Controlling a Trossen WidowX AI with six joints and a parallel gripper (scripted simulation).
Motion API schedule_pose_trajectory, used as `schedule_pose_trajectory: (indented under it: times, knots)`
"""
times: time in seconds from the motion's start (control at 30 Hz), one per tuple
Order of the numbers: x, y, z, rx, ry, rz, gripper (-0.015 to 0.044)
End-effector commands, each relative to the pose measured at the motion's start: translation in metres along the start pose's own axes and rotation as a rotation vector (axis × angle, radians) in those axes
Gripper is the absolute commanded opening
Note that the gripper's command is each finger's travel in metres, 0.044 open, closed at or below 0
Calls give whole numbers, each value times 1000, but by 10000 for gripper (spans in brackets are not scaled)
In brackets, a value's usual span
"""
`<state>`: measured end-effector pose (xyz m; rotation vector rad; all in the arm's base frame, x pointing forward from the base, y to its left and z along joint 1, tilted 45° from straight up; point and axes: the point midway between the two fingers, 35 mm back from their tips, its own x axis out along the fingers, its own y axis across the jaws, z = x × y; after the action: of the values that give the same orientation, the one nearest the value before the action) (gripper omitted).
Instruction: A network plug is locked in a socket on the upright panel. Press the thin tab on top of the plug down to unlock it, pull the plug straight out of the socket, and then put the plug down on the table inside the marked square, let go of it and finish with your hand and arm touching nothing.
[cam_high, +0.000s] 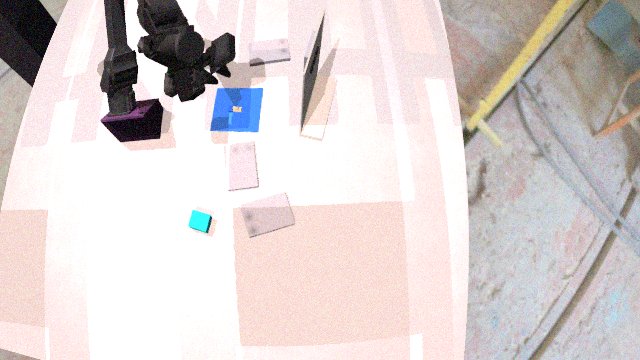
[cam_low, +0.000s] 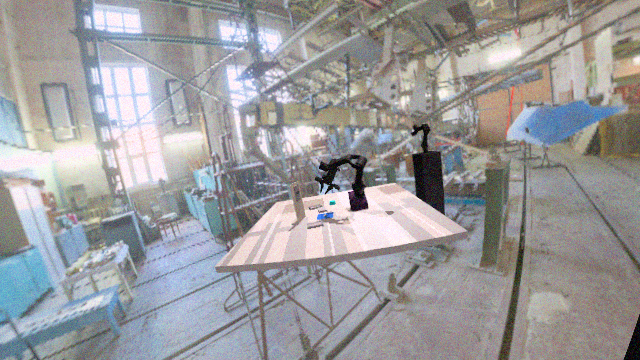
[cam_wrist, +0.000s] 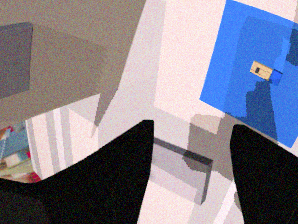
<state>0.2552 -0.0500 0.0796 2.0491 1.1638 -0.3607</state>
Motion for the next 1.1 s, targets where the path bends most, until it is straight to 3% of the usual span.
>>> schedule_pose_trajectory:
  times: [0.0, 0.6, 0.97, 1.07]
  knots:
    - [-12, 8, 0, 0, 2, 5, 156]
    - [-52, 30, -5, 7, 16, 19, 156]
    - [-52, 30, -5, 7, 16, 19, 440]
    - [-52, 30, -5, 7, 16, 19, 440]
